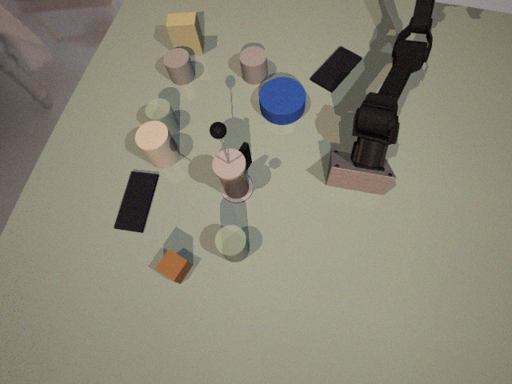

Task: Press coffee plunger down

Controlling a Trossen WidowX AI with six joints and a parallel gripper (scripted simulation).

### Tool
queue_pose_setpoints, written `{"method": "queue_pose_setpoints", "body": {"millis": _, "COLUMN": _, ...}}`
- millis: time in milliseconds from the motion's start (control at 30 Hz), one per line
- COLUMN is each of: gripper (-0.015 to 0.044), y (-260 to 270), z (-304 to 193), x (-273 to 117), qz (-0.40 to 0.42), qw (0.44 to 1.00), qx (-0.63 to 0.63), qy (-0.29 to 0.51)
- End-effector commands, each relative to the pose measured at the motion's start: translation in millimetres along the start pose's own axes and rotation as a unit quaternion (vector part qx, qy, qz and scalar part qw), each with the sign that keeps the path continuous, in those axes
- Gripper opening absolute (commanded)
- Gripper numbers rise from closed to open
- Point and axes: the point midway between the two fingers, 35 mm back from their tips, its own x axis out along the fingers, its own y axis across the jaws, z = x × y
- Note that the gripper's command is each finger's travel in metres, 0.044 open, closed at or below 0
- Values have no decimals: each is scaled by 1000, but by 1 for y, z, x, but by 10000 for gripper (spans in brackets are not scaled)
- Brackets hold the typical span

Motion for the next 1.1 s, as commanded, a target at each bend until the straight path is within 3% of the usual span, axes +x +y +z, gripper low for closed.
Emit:
{"method": "queue_pose_setpoints", "body": {"millis": 0, "gripper": 426, "y": -1, "z": -1, "x": 0, "qz": -1, "qw": 1000, "qx": 2, "qy": 0}}
{"method": "queue_pose_setpoints", "body": {"millis": 267, "gripper": 440, "y": -26, "z": -45, "x": -8, "qz": -65, "qw": 995, "qx": 66, "qy": 22}}
{"method": "queue_pose_setpoints", "body": {"millis": 700, "gripper": 440, "y": -77, "z": -207, "x": -60, "qz": -254, "qw": 934, "qx": 214, "qy": 128}}
{"method": "queue_pose_setpoints", "body": {"millis": 1067, "gripper": 440, "y": -82, "z": -283, "x": -102, "qz": -350, "qw": 880, "qx": 257, "qy": 191}}
